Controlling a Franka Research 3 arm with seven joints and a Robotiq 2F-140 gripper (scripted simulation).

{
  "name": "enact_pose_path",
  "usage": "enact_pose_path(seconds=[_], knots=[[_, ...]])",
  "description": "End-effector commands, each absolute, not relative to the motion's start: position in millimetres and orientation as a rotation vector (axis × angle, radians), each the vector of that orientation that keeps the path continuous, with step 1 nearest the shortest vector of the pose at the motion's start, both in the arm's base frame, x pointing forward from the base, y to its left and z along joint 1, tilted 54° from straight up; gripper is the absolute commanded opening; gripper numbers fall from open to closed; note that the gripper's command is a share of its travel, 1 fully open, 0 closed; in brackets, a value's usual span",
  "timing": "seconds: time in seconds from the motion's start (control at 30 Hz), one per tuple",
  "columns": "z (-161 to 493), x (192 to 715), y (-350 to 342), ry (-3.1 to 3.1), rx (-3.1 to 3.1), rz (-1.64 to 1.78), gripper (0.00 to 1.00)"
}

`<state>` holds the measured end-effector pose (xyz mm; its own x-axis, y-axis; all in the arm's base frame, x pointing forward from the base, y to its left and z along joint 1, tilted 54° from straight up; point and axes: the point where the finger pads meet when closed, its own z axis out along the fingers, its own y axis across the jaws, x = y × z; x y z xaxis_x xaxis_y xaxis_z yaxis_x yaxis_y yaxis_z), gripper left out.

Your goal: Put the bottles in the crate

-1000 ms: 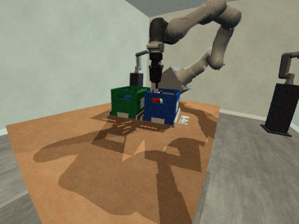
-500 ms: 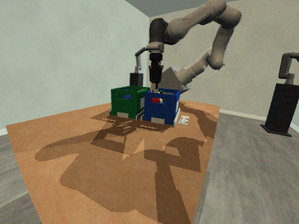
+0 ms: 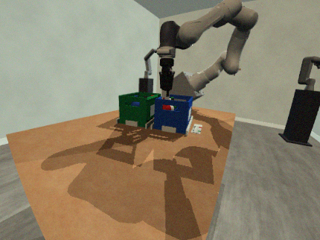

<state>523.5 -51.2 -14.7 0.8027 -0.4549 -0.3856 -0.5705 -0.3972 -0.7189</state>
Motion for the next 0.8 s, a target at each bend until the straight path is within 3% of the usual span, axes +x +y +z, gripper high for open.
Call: enact_pose_path(seconds=[0.0, 0.77], knots=[[-15.7, 526.4, -55.5, 0.765, -2.062, 0.141, 0.0], [-21.8, 528.4, -47.2, 0.765, -2.062, 0.141, 0.0]])
